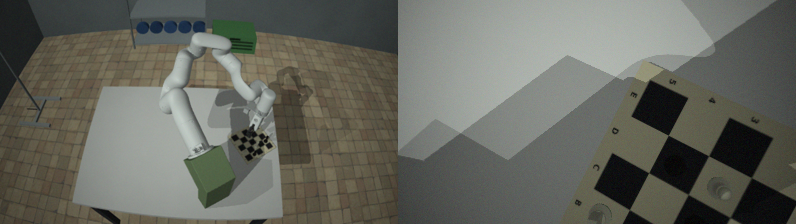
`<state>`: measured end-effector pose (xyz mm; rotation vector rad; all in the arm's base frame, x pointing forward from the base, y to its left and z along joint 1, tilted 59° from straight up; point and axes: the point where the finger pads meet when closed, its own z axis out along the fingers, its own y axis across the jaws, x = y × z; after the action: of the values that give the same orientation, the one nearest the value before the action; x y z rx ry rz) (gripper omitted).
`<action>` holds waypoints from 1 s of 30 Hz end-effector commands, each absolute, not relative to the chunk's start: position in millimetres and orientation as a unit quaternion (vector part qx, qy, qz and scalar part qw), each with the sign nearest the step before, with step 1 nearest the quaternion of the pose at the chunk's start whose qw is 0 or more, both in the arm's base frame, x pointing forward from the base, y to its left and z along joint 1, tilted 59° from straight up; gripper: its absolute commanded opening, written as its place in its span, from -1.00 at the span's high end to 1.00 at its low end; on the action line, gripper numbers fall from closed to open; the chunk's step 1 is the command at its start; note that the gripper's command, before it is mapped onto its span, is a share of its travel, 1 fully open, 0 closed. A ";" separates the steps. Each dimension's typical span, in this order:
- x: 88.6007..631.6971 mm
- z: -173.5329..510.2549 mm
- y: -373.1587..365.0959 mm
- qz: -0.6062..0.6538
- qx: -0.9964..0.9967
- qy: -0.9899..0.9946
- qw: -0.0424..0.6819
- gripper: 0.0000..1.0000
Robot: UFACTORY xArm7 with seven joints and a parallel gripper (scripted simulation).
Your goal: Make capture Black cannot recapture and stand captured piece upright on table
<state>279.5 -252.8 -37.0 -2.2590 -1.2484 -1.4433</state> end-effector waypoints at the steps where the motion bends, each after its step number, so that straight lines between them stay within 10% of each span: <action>1: 259.4 -64.4 -262.4 -0.489 -0.806 -0.319 0.102 -1.00; 30: 233.5 -106.5 -266.3 -0.483 -0.850 -0.178 0.113 -1.00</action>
<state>229.1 -267.0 -102.6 -2.4900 -0.5238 -1.4175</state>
